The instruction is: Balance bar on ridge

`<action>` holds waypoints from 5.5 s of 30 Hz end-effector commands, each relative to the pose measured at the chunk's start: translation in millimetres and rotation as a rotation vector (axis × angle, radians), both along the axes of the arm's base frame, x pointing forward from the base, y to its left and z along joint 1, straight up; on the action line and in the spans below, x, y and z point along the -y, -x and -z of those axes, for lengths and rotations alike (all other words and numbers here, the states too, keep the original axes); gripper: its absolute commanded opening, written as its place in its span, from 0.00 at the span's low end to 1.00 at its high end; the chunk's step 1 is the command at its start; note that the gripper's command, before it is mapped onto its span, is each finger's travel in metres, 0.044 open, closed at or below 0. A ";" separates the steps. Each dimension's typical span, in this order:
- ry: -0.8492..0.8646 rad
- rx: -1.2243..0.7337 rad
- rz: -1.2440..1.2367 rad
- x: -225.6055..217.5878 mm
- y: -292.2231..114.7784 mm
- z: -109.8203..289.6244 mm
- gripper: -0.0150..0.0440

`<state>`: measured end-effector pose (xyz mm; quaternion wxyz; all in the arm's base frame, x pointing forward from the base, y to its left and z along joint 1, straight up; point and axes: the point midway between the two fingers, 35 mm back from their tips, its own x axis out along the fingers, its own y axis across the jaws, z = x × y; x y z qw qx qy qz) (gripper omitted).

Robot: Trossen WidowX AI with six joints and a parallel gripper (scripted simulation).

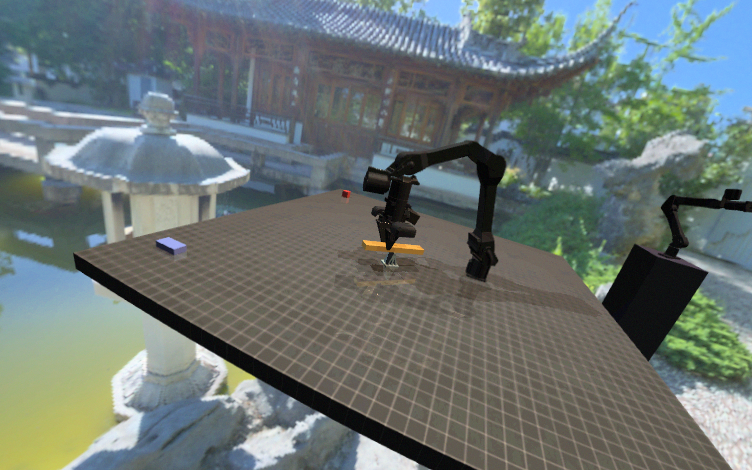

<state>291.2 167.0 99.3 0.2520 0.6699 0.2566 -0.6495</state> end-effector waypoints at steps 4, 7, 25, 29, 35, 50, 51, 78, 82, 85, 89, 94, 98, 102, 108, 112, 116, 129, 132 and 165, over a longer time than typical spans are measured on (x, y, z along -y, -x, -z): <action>0.002 0.001 0.006 0.2 -0.3 1.4 0.25; 0.002 0.001 0.006 0.2 -0.3 1.6 0.25; 0.002 0.001 0.006 0.1 -0.4 3.2 0.25; 0.002 0.001 0.006 0.0 -0.4 3.5 0.25; 0.002 0.001 0.006 0.0 -0.5 4.0 0.25; 0.002 0.001 0.006 -0.2 -0.7 2.0 0.25; 0.002 0.001 0.006 -0.2 -0.7 2.0 0.25; -0.001 0.003 0.000 -0.3 -0.5 1.3 0.25; -0.001 0.003 0.000 -0.3 -0.5 1.3 0.30; -0.001 0.003 0.000 -0.3 -0.5 1.3 0.43; -0.001 0.003 0.000 -0.3 -0.5 1.3 0.54; -0.001 0.003 0.000 -0.3 -0.5 1.3 0.54; -0.001 0.003 0.000 -0.3 -0.5 1.3 0.54; -0.001 0.003 0.000 -0.3 -0.5 1.3 0.54; -0.001 0.003 0.000 -0.3 -0.5 1.3 0.54; -0.001 0.003 0.000 -0.3 -0.5 1.3 0.54; -0.001 0.003 0.000 -0.3 -0.5 1.3 0.54; -0.001 0.003 0.000 -0.3 -0.5 1.3 0.55; -0.001 0.003 0.000 -0.3 -0.5 1.3 0.57; 0.000 0.003 0.000 1.0 1.5 -96.5 1.00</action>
